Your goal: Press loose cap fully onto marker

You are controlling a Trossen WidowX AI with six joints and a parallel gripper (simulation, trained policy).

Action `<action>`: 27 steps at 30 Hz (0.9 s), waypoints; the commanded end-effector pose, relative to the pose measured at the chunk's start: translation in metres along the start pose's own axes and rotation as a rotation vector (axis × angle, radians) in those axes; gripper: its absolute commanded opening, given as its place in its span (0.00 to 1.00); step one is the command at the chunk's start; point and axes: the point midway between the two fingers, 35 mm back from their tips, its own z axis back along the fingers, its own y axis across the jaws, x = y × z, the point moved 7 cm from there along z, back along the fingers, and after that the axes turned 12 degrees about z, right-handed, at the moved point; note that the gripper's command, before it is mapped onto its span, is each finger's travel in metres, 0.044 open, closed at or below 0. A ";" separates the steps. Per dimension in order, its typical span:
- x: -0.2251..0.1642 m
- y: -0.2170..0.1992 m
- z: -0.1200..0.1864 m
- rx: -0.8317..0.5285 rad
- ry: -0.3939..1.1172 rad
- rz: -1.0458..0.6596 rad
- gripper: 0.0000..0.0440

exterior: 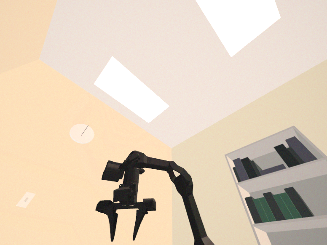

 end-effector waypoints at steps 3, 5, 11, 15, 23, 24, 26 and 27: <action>0.001 -0.003 -0.003 0.025 0.014 0.010 0.35; 0.001 -0.003 -0.006 0.037 0.016 0.015 0.23; 0.003 -0.004 -0.018 0.080 0.016 0.031 0.00; 0.004 -0.004 -0.027 0.100 0.015 0.041 0.00; 0.007 -0.004 -0.036 0.107 -0.005 0.032 0.00; 0.007 -0.003 -0.036 0.107 -0.008 0.030 0.00; 0.008 -0.003 -0.036 0.102 -0.019 0.028 0.00; 0.008 -0.002 -0.035 0.098 -0.026 0.028 0.00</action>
